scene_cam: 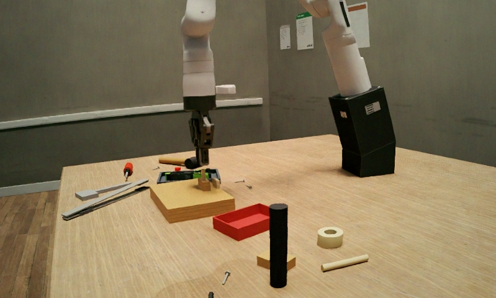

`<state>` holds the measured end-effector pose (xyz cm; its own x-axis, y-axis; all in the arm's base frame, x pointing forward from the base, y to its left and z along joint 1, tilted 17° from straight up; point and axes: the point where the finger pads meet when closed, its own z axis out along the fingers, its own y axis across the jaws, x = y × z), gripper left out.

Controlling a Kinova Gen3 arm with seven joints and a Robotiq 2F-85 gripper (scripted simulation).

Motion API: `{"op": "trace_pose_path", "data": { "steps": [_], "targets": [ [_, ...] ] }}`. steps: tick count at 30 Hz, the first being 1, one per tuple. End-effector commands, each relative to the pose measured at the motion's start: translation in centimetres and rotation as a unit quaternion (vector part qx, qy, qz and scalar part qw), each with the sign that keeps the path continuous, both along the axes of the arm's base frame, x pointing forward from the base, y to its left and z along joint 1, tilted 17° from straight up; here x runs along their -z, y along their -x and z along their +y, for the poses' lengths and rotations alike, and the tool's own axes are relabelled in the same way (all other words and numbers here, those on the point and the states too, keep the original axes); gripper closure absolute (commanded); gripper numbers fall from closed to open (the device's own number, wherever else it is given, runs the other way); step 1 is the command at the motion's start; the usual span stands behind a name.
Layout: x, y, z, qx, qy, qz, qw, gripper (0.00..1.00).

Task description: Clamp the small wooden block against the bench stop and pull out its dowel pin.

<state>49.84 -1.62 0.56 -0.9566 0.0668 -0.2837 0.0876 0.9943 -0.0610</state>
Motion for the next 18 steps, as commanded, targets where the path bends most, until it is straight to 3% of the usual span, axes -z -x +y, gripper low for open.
{"op": "trace_pose_path", "data": {
  "steps": [1,18],
  "targets": [
    [-0.01,-0.33,0.25,0.001,-0.002,-0.004,1.000,0.66],
    [0.76,-0.58,0.19,0.001,-0.002,-0.004,1.000,0.66]
  ]
}}
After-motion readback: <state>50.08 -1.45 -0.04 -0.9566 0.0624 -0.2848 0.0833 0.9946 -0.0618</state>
